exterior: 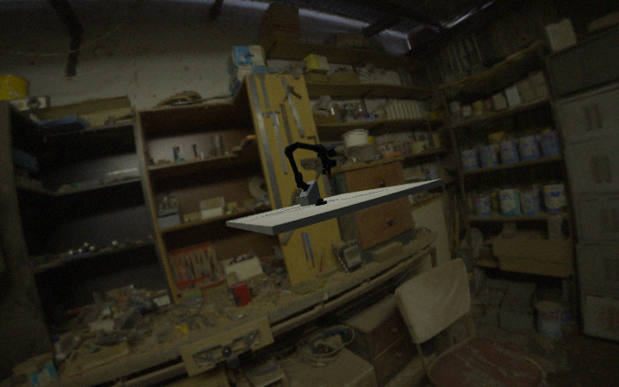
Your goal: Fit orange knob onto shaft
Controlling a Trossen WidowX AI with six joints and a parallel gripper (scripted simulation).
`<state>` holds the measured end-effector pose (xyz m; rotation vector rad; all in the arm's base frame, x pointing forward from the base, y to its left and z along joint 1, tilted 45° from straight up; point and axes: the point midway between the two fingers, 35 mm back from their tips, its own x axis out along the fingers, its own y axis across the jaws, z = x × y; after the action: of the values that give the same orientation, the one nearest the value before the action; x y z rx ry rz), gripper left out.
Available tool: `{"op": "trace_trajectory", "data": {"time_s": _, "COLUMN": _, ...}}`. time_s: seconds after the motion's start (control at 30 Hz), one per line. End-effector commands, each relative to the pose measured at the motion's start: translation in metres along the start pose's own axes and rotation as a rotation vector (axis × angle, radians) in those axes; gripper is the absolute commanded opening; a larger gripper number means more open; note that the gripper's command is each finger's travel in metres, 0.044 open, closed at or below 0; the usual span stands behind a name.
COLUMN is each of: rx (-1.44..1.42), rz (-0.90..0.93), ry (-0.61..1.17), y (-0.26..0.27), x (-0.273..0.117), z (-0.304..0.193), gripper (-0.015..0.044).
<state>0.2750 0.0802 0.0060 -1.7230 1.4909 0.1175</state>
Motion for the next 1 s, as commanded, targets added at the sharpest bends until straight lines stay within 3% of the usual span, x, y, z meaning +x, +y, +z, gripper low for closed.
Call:
{"op": "trace_trajectory", "data": {"time_s": 0.0, "rx": 0.003, "rz": -0.095, "ry": -0.001, "y": 0.001, "x": -0.01, "z": 0.004, "gripper": 0.0}}
{"op": "trace_trajectory", "data": {"time_s": 0.7, "rx": 0.004, "rz": -0.541, "ry": -0.004, "y": 0.007, "x": -0.058, "z": 0.025, "gripper": 0.0}}
{"op": "trace_trajectory", "data": {"time_s": 0.97, "rx": 0.004, "rz": -0.576, "ry": -0.005, "y": 0.007, "x": -0.06, "z": 0.026, "gripper": 0.0}}
